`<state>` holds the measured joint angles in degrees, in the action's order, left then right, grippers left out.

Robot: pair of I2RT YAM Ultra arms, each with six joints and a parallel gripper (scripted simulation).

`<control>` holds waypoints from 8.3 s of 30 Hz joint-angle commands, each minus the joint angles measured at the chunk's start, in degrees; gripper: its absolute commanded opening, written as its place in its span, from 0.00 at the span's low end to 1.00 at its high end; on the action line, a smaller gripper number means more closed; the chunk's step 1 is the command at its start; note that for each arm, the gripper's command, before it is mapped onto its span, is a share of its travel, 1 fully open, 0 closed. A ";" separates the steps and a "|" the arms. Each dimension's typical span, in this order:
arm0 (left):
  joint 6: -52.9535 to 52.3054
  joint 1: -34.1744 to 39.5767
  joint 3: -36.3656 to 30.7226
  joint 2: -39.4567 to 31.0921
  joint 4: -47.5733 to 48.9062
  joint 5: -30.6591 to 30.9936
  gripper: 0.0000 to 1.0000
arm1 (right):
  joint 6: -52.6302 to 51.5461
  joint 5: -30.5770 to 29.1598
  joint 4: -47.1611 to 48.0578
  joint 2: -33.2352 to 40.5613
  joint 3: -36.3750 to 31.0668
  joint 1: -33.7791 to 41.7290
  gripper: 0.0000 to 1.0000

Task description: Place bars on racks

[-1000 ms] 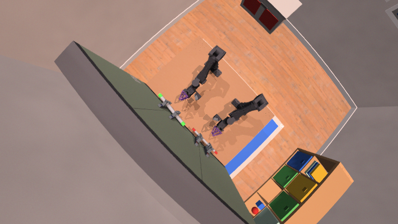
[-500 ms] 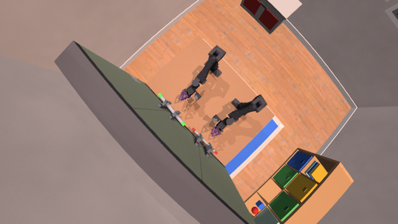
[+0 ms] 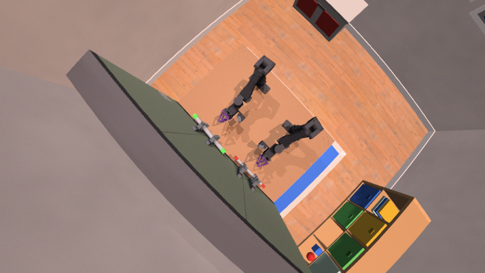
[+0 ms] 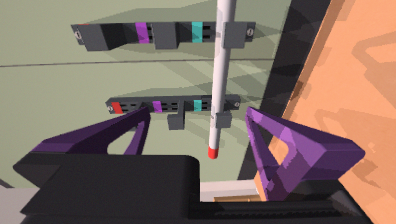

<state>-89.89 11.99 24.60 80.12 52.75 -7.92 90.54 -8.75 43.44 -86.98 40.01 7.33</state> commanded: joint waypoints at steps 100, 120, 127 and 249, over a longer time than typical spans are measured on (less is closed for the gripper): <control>-0.01 -2.61 2.20 14.50 15.12 2.29 1.00 | -0.74 -0.44 -0.33 2.10 0.01 0.33 1.00; -0.01 -2.92 4.80 15.85 13.88 2.59 1.00 | -0.74 -0.45 -0.40 2.10 0.01 0.33 1.00; -0.02 -3.03 5.84 16.87 13.86 2.69 1.00 | -0.74 -0.46 -0.47 2.10 0.01 0.33 1.00; -0.02 -3.79 17.22 22.21 7.84 3.53 0.00 | -0.74 -0.56 -1.02 2.09 0.03 0.33 1.00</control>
<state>-89.89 8.86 39.48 103.94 60.69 -4.62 90.54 -8.95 42.37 -86.98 40.01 7.33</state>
